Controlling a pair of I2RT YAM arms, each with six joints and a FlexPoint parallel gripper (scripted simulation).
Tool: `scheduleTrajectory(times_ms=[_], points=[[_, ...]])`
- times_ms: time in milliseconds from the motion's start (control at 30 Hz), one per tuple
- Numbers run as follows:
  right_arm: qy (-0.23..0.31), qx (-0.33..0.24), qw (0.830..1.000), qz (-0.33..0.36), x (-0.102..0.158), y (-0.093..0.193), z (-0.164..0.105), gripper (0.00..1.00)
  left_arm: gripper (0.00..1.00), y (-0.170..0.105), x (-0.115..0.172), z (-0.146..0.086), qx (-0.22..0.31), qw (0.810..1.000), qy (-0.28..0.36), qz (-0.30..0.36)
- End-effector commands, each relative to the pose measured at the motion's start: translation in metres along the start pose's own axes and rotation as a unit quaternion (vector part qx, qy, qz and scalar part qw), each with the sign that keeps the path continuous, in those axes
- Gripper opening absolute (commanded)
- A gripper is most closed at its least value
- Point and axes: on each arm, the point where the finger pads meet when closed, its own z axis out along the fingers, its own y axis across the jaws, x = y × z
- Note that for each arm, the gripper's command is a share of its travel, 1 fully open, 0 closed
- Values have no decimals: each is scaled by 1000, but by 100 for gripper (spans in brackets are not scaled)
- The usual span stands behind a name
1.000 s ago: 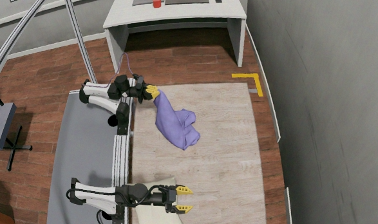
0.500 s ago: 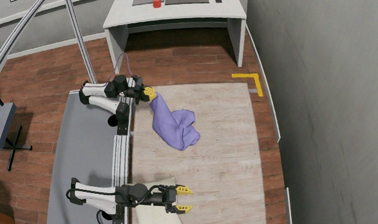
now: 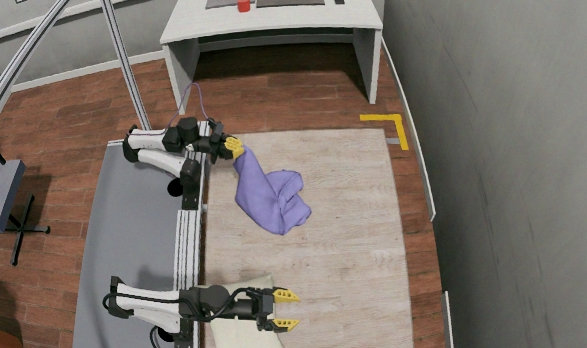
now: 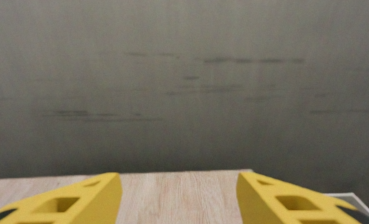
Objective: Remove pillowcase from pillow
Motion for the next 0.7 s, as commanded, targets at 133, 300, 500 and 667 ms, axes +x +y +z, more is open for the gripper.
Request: scheduleTrajectory(times_ms=[133,300,500,667], points=[[-28,-3,1000,2,-23,3,-8,60,0,-2,16,-4,3,998,59,-6],[-28,-3,1000,2,-23,3,-8,60,0,-4,32,-11,6,994,108,-6],[-28,-3,1000,2,-23,3,-8,60,0,-5,50,-21,9,987,162,-4],[-28,-3,1000,2,-23,3,-8,60,0,-6,58,-27,10,982,187,-2]])
